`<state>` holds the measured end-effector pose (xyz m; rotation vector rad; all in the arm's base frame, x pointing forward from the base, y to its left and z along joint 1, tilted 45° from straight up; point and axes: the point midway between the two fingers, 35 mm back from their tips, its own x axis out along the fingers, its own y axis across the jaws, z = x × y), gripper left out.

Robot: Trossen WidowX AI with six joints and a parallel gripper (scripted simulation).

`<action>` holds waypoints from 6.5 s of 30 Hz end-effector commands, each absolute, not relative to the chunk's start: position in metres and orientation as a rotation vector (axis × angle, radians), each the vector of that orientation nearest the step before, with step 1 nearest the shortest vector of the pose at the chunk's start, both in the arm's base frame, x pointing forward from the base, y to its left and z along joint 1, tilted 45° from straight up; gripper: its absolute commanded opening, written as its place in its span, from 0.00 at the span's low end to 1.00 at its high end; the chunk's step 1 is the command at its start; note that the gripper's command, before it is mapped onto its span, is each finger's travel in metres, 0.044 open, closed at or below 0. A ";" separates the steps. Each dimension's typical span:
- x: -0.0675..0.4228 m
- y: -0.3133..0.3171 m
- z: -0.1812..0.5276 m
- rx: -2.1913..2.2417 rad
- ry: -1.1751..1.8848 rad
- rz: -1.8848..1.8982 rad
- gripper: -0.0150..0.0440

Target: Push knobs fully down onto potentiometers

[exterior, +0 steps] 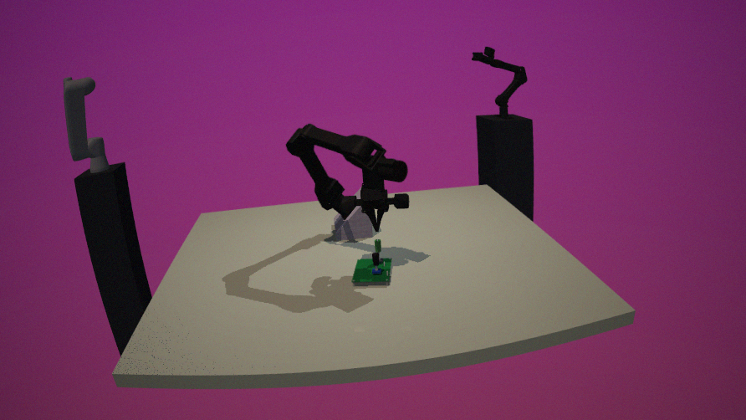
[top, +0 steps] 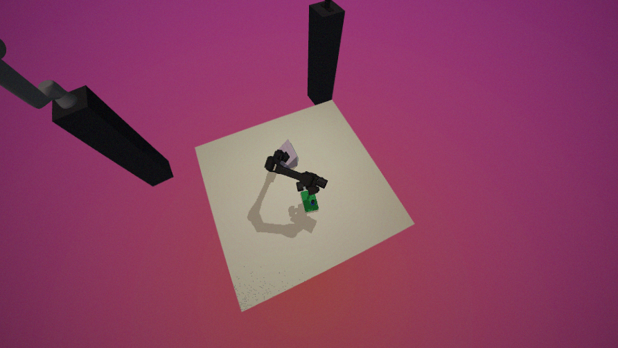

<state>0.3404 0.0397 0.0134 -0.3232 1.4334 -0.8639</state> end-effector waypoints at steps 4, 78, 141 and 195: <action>0.340 0.035 0.009 -0.331 1.432 -0.862 0.25; 0.337 0.015 -0.012 -0.332 1.432 -0.863 0.25; 0.334 -0.005 -0.032 -0.332 1.431 -0.864 0.25; 0.334 -0.008 -0.035 -0.333 1.431 -0.864 0.25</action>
